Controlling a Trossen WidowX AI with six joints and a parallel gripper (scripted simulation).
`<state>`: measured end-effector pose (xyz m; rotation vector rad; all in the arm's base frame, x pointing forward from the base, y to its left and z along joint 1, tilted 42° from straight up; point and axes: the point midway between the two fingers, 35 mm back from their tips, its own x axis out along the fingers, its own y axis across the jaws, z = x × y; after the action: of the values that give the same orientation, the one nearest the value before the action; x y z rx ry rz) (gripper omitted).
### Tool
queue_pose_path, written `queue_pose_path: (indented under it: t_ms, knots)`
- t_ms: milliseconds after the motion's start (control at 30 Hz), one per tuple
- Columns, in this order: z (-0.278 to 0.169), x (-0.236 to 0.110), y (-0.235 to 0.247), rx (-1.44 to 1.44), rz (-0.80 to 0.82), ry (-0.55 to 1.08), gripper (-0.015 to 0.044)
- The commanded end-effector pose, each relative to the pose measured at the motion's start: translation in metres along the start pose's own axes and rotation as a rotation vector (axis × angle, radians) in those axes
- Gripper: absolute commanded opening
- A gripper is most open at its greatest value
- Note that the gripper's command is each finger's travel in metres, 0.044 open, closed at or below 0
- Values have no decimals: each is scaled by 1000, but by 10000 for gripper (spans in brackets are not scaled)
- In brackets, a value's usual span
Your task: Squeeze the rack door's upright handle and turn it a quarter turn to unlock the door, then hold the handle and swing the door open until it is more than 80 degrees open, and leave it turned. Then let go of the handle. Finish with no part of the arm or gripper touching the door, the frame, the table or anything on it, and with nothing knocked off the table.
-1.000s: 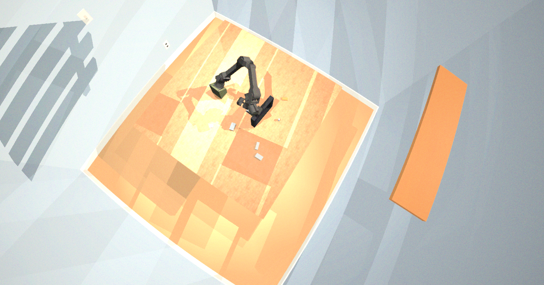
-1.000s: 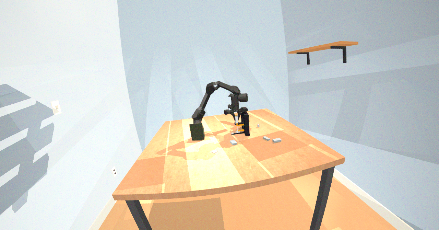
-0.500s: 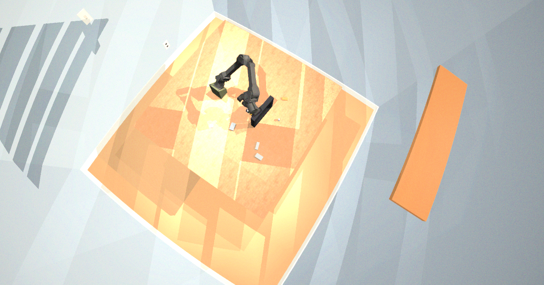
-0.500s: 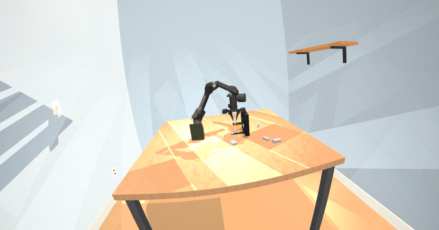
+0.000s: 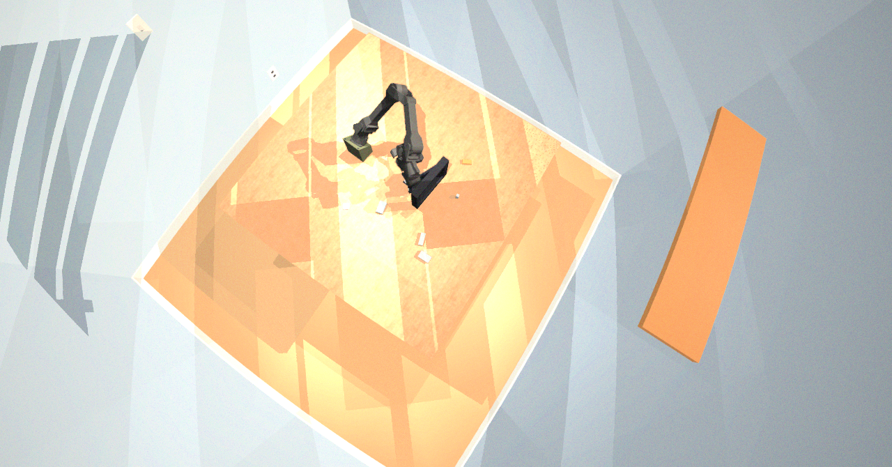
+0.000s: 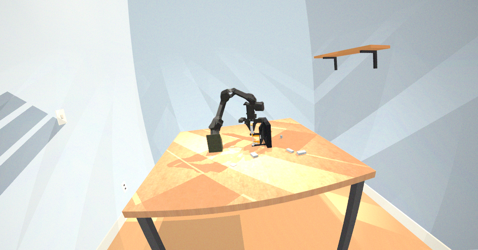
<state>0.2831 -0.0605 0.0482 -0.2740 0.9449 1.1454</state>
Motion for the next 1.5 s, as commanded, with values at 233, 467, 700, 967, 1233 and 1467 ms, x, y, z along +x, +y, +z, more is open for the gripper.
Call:
queue_pose_path:
  t_ms: [233,467,700,967,1233,1467]
  knots:
    - [9,0,27,224,-3,-8,11]
    - [16,0,43,339,-2,-9,11]
    - [26,0,58,453,0,-9,11]
    - [37,0,72,572,1,-9,11]
    - [50,0,85,687,2,-10,11]
    - [62,0,94,780,3,-10,11]
